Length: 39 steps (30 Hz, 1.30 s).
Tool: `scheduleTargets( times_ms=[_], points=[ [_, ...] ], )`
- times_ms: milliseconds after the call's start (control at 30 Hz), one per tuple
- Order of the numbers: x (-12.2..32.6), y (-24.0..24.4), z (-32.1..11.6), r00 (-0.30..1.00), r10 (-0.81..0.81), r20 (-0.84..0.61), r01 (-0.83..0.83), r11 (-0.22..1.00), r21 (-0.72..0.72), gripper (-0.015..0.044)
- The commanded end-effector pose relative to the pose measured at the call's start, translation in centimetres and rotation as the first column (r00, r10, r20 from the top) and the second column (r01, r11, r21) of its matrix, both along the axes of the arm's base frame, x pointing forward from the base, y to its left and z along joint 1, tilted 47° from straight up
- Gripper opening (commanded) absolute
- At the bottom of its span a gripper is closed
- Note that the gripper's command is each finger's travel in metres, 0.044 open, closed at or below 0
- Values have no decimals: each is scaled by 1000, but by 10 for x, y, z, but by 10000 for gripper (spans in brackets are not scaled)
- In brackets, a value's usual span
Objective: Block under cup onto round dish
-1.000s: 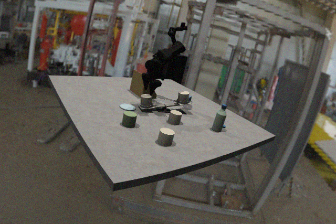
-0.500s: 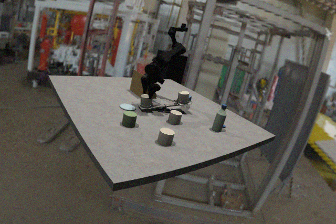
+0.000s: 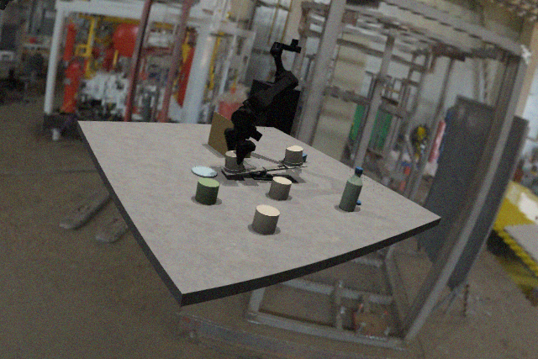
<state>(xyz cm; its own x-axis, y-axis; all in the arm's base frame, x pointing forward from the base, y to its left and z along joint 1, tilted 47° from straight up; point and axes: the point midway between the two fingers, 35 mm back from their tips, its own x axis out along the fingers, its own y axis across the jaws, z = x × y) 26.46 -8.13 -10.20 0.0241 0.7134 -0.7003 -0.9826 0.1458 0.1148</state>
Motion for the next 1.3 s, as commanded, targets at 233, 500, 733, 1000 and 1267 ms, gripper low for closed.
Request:
scheduleTargets(
  times_ms=[233, 500, 733, 1000, 1267],
  points=[
    [-1, 14, -11, 1000, -5, 0, 5, 1000, 8, 440],
    [-1, 16, -13, 1000, -5, 0, 5, 1000, 8, 348],
    [-1, 16, -13, 1000, -5, 0, 5, 1000, 8, 282],
    [0, 10, -9, 1000, -5, 0, 5, 1000, 7, 72],
    [2, 3, -3, 1000, -6, 0, 6, 1000, 5, 0]
  ],
)
